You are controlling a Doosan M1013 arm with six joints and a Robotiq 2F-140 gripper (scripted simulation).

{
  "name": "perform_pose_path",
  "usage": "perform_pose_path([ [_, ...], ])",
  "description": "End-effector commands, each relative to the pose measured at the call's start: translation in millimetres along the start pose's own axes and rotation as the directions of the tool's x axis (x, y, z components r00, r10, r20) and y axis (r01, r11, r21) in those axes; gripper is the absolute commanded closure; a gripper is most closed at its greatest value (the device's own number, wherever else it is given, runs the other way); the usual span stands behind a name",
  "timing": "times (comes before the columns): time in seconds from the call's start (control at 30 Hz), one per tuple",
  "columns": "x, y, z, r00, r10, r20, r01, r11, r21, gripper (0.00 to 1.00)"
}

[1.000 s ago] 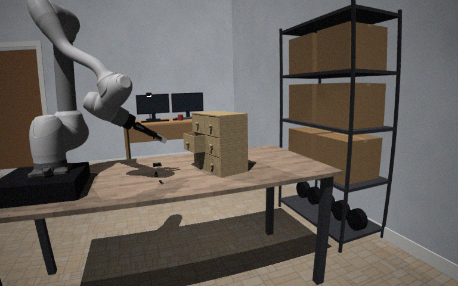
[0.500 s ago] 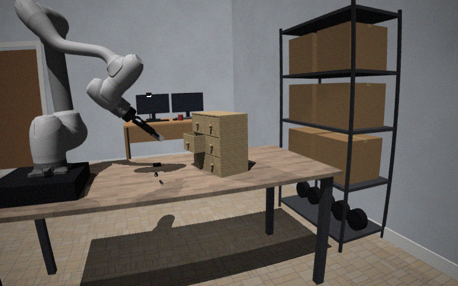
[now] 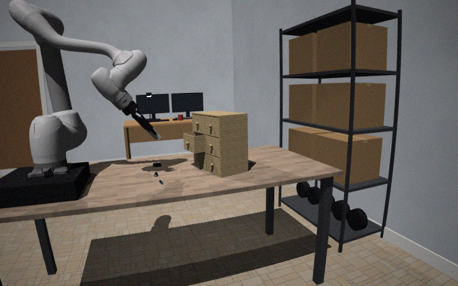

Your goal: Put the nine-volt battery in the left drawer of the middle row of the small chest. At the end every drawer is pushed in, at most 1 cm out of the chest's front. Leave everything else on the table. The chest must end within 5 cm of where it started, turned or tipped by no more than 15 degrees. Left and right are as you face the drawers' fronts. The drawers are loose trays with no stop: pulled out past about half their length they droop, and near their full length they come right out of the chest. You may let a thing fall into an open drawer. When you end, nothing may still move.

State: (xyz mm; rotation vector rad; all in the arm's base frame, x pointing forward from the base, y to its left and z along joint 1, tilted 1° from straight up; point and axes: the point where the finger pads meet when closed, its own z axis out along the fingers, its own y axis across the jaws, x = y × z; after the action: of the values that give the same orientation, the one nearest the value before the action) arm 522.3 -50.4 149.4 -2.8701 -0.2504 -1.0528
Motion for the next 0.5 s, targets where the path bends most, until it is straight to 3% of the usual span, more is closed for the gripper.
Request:
perform_pose_path([
  [0.0, 3.8, -2.8, -9.0, 0.994, 0.007, 0.112, -0.007, 1.000, 0.003, 0.80],
  [0.2, 2.3, -2.8, -23.1, 0.973, 0.006, 0.231, -0.007, 1.000, 0.003, 0.80],
  [0.27, 2.3, -2.8, -23.1, 0.973, 0.006, 0.231, -0.007, 1.000, 0.003, 0.80],
  [0.47, 0.2, -2.5, -42.4, 0.921, 0.006, 0.389, -0.007, 1.000, 0.002, 0.80],
])
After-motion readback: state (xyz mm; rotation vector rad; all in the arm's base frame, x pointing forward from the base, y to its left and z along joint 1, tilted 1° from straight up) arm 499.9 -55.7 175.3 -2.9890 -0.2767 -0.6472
